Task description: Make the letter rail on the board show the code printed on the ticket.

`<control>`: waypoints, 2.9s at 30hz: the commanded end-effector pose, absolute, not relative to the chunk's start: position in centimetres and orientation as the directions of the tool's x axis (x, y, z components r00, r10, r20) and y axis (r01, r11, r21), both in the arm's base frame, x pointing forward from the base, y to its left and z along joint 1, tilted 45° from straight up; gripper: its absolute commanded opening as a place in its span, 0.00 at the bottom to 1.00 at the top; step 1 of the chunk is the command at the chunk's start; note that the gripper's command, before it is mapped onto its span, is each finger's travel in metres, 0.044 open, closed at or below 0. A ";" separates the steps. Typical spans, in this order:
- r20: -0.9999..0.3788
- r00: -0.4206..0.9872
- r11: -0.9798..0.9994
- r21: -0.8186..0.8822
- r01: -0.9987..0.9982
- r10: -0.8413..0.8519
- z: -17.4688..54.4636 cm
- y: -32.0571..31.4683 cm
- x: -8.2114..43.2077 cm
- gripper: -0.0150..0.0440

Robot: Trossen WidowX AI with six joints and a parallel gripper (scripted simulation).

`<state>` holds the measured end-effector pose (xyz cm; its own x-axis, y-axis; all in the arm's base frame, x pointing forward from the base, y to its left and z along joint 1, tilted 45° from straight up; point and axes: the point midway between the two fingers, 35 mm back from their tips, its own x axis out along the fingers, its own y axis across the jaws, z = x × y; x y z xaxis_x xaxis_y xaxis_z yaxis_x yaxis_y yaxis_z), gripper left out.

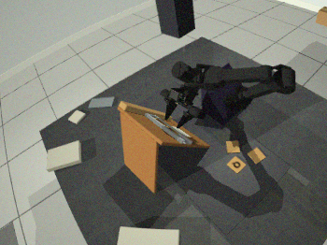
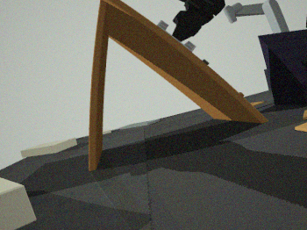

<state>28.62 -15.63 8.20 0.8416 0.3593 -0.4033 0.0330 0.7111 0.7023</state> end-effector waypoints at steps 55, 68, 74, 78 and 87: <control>-0.405 0.840 0.710 0.704 0.034 0.361 9.0 -16.4 26.7 0.25; -0.622 0.560 0.718 0.693 0.068 0.547 10.3 -16.1 29.5 0.25; -0.682 0.329 0.715 0.699 0.031 0.653 12.2 -14.6 29.8 0.25; -0.685 0.301 0.713 0.701 0.025 0.663 12.5 -14.4 29.8 0.25; -0.685 0.302 0.713 0.701 0.025 0.663 12.6 -14.3 29.9 0.25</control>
<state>29.84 -14.32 12.75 0.3097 0.6595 -0.6849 0.0242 0.7147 0.6990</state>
